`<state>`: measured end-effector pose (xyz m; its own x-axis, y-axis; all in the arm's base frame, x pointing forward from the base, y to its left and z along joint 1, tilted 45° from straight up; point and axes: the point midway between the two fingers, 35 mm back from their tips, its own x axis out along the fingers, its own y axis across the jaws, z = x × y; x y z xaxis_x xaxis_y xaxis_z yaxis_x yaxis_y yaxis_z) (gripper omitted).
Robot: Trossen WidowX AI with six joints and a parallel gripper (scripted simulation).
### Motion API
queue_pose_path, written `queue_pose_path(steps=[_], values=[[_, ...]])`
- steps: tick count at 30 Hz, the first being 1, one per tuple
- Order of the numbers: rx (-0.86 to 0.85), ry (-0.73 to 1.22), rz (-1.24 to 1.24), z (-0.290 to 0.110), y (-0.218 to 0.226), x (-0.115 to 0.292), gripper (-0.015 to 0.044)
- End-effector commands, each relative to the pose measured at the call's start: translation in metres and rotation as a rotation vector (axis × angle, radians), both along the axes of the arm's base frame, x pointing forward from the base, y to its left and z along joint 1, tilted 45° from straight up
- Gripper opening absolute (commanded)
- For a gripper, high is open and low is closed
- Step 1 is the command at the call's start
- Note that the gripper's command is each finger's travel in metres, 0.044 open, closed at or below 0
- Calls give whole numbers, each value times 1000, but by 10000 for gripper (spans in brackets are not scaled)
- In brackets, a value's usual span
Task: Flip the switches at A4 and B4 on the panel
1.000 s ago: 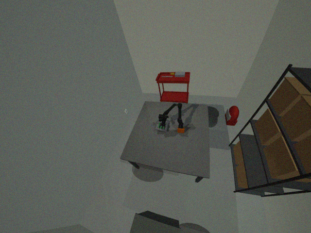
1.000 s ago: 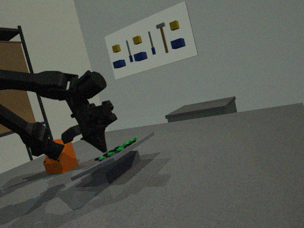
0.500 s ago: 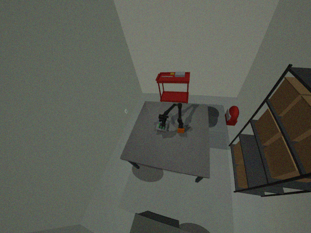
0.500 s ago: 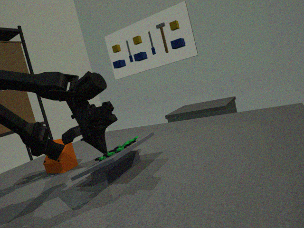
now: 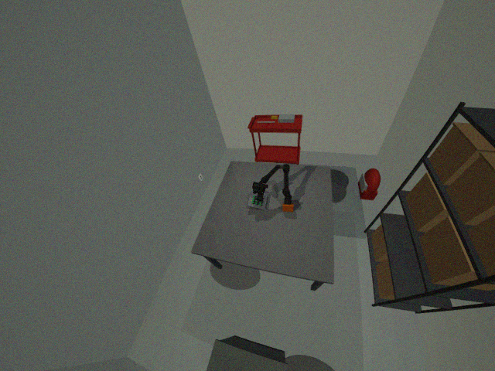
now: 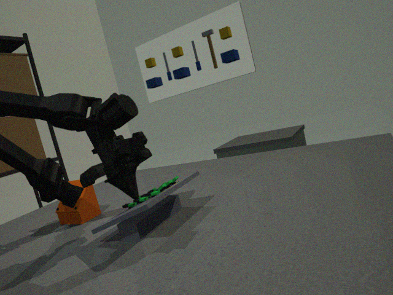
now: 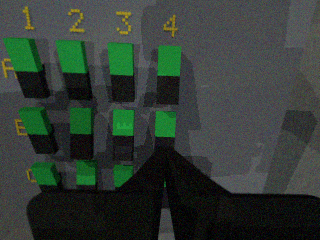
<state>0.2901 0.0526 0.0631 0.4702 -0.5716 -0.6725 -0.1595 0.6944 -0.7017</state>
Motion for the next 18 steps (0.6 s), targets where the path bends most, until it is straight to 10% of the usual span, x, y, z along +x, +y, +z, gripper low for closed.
queue_pose_path(steps=[1, 18], values=[[-1, 1, 2, -1, 0, 0, 0], [-1, 1, 2, -2, -2, 1, 0]])
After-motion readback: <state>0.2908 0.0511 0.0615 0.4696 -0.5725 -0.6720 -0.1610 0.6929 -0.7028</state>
